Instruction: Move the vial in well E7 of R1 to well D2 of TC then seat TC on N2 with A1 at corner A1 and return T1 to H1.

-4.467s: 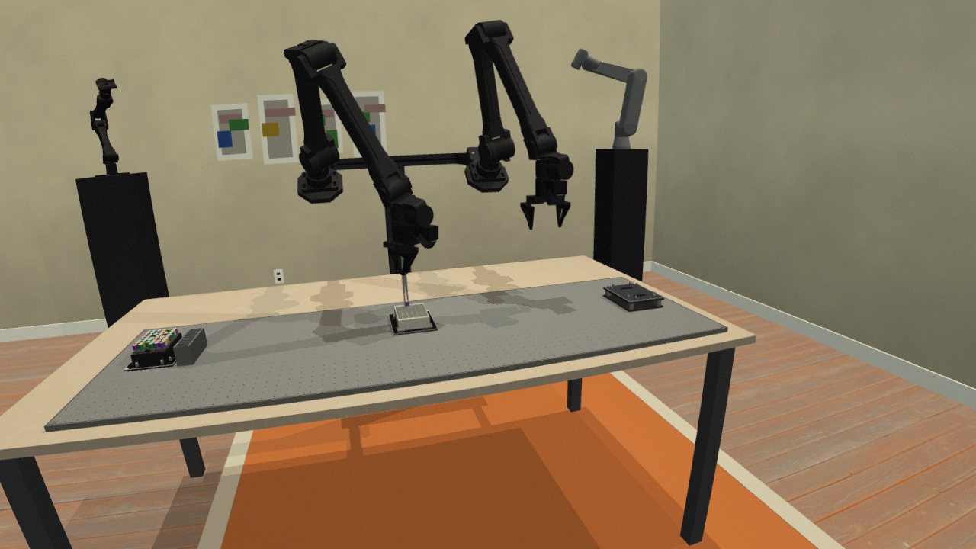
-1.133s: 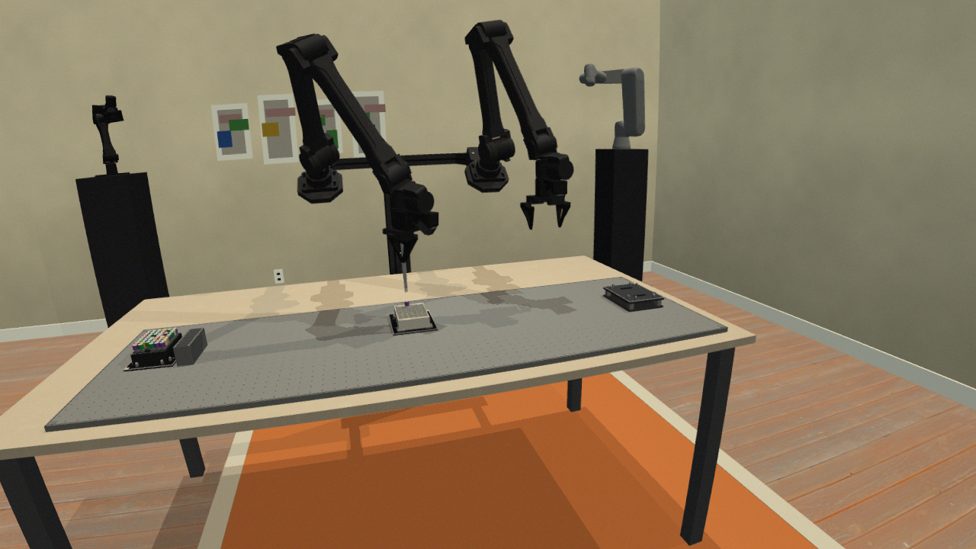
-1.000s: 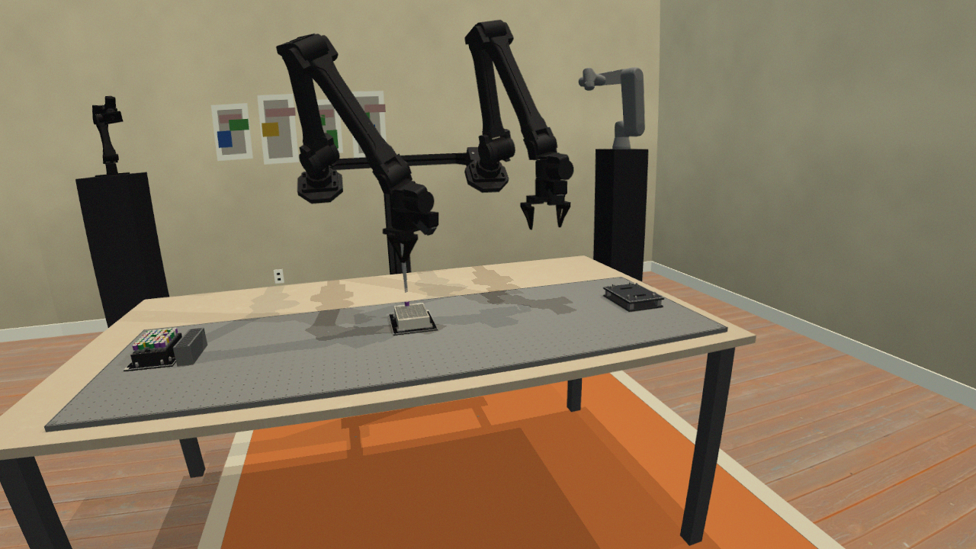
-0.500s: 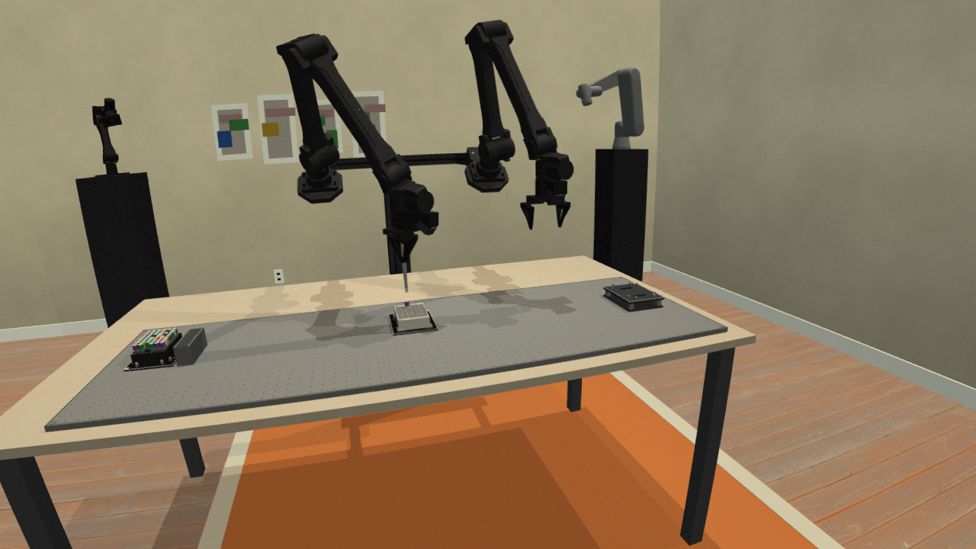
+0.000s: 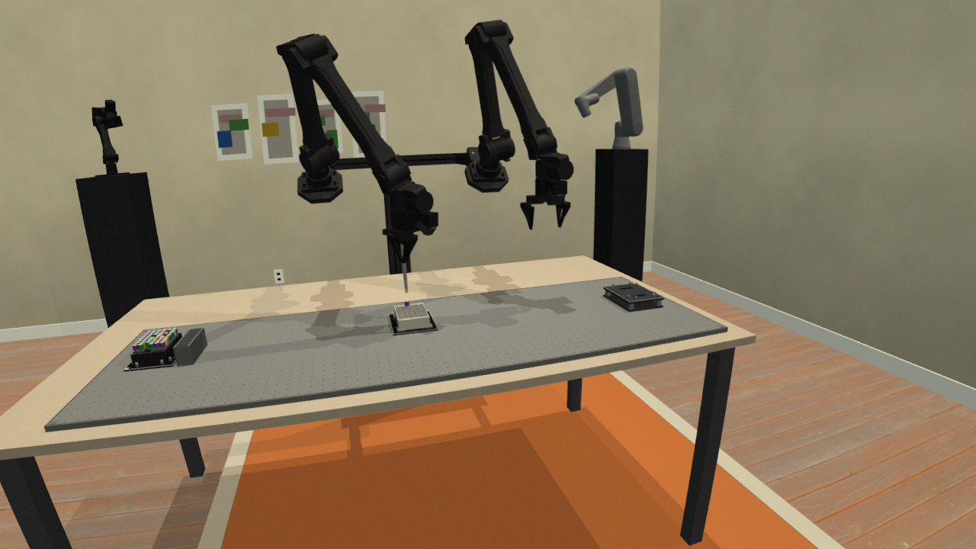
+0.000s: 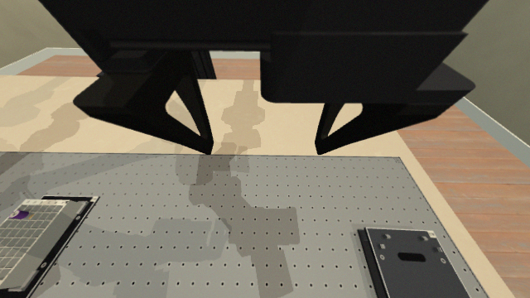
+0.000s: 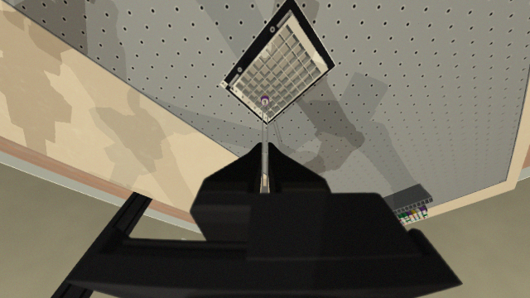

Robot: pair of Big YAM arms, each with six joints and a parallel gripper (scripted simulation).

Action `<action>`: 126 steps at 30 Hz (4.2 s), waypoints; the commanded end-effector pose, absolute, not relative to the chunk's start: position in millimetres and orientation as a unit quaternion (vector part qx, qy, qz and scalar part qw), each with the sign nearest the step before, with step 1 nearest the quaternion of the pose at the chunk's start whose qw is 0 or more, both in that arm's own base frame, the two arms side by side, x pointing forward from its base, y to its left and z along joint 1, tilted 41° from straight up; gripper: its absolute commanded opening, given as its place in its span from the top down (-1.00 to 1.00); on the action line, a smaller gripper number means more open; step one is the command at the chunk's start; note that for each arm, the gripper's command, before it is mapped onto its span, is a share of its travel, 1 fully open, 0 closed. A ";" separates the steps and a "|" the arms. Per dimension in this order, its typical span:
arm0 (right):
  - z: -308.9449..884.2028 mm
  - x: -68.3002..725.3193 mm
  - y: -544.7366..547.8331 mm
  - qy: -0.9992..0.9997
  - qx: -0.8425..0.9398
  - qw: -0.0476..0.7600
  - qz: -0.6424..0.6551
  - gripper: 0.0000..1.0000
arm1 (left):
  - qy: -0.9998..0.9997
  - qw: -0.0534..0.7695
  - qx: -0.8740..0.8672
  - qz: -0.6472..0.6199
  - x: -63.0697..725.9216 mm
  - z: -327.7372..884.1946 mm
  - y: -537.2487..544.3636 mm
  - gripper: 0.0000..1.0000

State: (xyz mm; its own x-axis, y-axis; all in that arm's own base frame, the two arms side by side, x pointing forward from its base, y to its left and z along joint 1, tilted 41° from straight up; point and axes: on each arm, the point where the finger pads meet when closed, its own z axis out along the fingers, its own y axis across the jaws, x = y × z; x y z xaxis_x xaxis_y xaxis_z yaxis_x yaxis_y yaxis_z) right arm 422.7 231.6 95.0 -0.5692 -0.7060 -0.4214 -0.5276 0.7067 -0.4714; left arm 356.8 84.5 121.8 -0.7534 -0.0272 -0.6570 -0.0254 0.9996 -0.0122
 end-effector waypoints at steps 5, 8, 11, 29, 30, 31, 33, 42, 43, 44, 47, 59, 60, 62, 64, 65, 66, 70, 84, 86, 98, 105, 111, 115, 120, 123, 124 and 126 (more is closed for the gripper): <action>84.5 428.2 225.0 0.875 -0.352 0.294 -0.153 0.86 | 0.934 0.358 -0.007 0.003 361.3 128.9 86.5 -1.00; 81.9 426.6 223.5 0.876 -0.353 0.291 -0.153 0.86 | 0.934 0.358 -0.007 0.003 361.3 128.9 86.5 -1.00; 81.8 427.1 223.8 0.876 -0.352 0.293 -0.153 0.86 | 0.934 0.358 -0.007 0.003 361.3 128.9 86.5 -1.00; 78.5 427.6 223.1 0.876 -0.353 0.292 -0.153 0.86 | 0.934 0.358 -0.007 0.003 361.3 128.9 86.5 -1.00; 77.9 427.4 222.9 0.876 -0.352 0.292 -0.153 0.86 | 0.934 0.358 -0.007 0.003 361.3 128.9 86.5 -1.00; 77.5 427.4 222.8 0.876 -0.352 0.292 -0.153 0.86 | 0.934 0.358 -0.007 0.003 361.3 128.9 86.5 -1.00; 78.1 428.3 223.3 0.876 -0.352 0.293 -0.153 0.86 | 0.934 0.358 -0.007 0.003 361.3 128.9 86.5 -1.00; 74.8 427.7 222.1 0.876 -0.353 0.291 -0.153 0.86 | 0.934 0.358 -0.007 0.003 361.3 128.9 86.5 -1.00; 75.1 428.2 222.4 0.876 -0.353 0.292 -0.153 0.86 | 0.934 0.358 -0.007 0.003 361.3 128.9 86.5 -1.00; 76.1 429.3 223.1 0.876 -0.352 0.293 -0.153 0.86 | 0.934 0.358 -0.007 0.003 361.3 128.9 86.5 -1.00; 77.2 430.4 223.8 0.876 -0.351 0.294 -0.152 0.86 | 0.934 0.358 -0.007 0.003 361.3 128.9 86.5 -1.00; 77.1 433.5 224.9 0.875 -0.351 0.296 -0.152 0.86 | 0.934 0.358 -0.007 0.003 361.3 128.9 86.5 -1.00; 77.2 433.8 225.0 0.875 -0.351 0.296 -0.152 0.86 | 0.934 0.358 -0.007 0.003 361.3 128.9 86.5 -1.00; 77.3 434.1 225.2 0.875 -0.351 0.297 -0.152 0.86 | 0.934 0.358 -0.007 0.003 361.3 128.9 86.5 -1.00; 77.3 434.3 225.2 0.875 -0.351 0.296 -0.152 0.86 | 0.934 0.358 -0.007 0.003 361.3 128.9 86.5 -1.00; 77.8 435.0 225.7 0.875 -0.351 0.297 -0.152 0.86 | 0.934 0.358 -0.007 0.003 361.3 128.9 86.5 -1.00; 78.3 435.8 226.2 0.875 -0.350 0.298 -0.152 0.86 | 0.934 0.358 -0.007 0.003 361.3 128.9 86.5 -1.00; 79.4 437.8 227.1 0.875 -0.350 0.300 -0.151 0.86 | 0.934 0.358 -0.007 0.003 361.3 128.9 86.5 -1.00; 80.0 441.5 228.7 0.874 -0.349 0.302 -0.151 0.86 | 0.934 0.358 -0.007 0.003 361.3 128.9 86.5 -1.00; 79.3 441.6 228.5 0.874 -0.349 0.302 -0.151 0.86 | 0.934 0.358 -0.007 0.003 361.3 128.9 86.5 -1.00; 77.5 442.4 228.1 0.875 -0.349 0.300 -0.151 0.86 | 0.934 0.358 -0.007 0.003 361.3 128.9 86.5 -1.00; 76.5 443.7 228.4 0.874 -0.350 0.301 -0.151 0.86 | 0.934 0.358 -0.007 0.003 361.3 128.9 86.5 -1.00; 75.0 444.0 228.0 0.874 -0.350 0.300 -0.151 0.86 | 0.934 0.358 -0.007 0.003 361.3 128.9 86.5 -1.00; 74.0 443.6 227.5 0.875 -0.350 0.299 -0.151 0.86 | 0.934 0.358 -0.007 0.003 361.3 128.9 86.5 -1.00; 74.4 445.3 228.2 0.874 -0.350 0.301 -0.151 0.86 | 0.934 0.358 -0.007 0.003 361.3 128.9 86.5 -1.00; 74.6 446.3 228.6 0.874 -0.349 0.301 -0.151 0.86 | 0.934 0.358 -0.007 0.003 361.3 128.9 86.5 -1.00; 74.3 446.3 228.5 0.874 -0.349 0.301 -0.151 0.86 | 0.934 0.358 -0.007 0.003 361.3 128.9 86.5 -1.00; 72.8 445.6 227.8 0.874 -0.350 0.300 -0.151 0.86 | 0.934 0.358 -0.007 0.003 361.3 128.9 86.5 -1.00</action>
State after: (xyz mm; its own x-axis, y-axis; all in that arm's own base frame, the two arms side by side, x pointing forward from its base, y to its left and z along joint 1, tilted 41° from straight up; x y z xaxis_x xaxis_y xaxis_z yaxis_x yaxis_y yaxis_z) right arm 434.6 230.1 78.1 -0.5683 -0.7053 -0.4238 -0.5263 0.7075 -0.4716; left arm 356.8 84.5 121.8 -0.7534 -0.0272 -0.6570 -0.0254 0.9996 -0.0122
